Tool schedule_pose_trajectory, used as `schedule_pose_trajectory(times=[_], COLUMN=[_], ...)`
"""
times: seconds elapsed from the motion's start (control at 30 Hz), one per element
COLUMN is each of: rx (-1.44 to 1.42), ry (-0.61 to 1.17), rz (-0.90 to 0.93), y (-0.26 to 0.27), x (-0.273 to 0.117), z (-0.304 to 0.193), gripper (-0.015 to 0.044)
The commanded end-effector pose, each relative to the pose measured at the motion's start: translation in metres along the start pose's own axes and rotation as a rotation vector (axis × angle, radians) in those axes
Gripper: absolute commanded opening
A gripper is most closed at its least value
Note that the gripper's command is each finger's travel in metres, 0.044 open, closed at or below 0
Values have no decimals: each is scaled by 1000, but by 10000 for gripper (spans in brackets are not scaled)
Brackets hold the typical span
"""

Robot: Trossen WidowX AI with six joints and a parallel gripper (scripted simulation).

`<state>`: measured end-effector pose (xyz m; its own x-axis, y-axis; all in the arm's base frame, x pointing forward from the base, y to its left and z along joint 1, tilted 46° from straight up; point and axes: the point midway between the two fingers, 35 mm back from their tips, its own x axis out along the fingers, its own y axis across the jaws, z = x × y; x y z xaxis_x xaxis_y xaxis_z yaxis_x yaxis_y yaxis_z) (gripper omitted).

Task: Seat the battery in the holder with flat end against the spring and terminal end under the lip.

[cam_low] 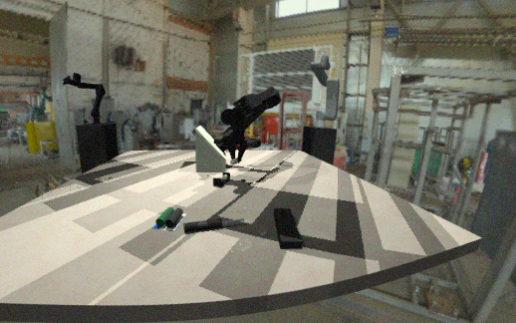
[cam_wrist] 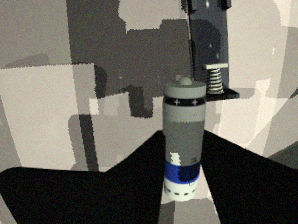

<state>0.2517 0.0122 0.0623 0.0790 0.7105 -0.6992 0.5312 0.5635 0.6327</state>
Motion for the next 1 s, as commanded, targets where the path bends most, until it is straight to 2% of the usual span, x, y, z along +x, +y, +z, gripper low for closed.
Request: schedule_pose_trajectory(times=[0.0,0.3,0.97], rx=[-33,-108,-106], ry=[2,8,-172], rz=[-3,-1,-13], y=[-9,-33,-34], x=[-3,-5,24], z=[21,63,69], gripper=[68,68,68])
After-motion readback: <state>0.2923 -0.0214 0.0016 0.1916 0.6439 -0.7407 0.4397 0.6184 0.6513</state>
